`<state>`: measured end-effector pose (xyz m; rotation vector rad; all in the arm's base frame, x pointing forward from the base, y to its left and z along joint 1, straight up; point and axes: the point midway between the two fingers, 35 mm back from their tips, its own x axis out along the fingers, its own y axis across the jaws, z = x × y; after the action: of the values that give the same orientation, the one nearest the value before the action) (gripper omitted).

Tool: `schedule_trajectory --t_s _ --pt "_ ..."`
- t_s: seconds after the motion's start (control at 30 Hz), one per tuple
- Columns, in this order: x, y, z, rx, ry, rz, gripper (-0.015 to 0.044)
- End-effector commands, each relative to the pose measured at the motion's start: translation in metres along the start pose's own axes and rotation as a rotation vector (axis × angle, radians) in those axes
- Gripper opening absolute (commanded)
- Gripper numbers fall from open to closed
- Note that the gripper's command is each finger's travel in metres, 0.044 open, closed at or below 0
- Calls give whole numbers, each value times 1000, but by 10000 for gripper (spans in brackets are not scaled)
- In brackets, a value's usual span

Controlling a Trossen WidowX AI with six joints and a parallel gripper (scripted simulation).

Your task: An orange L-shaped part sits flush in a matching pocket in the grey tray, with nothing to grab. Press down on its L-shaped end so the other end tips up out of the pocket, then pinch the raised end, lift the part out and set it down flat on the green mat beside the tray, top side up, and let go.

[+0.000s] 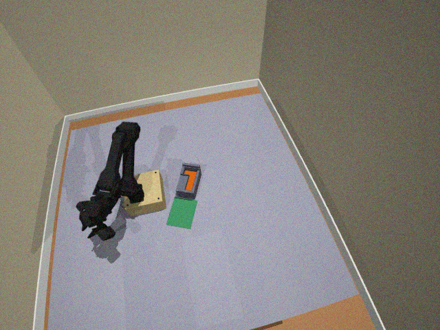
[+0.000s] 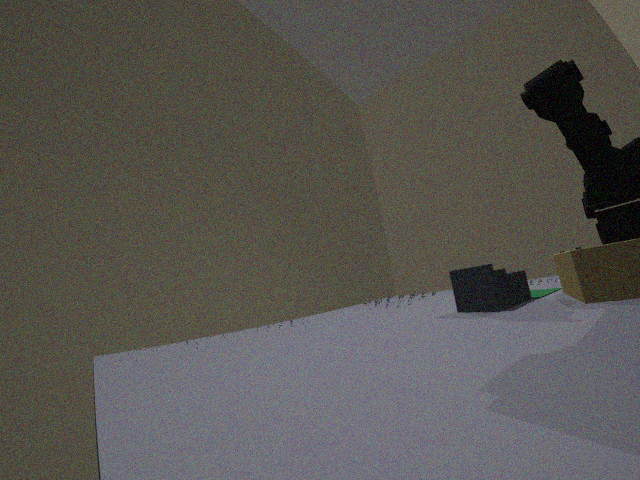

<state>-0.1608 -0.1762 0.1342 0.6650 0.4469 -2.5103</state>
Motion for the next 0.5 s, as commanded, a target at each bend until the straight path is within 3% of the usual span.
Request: schedule_trajectory --t_s 0.0,0.27,0.47 --pt "-14 47 1 -86 36 168 180" --pt "-67 134 -17 -247 140 491 180" --pt "-131 187 -50 -457 222 713 180"
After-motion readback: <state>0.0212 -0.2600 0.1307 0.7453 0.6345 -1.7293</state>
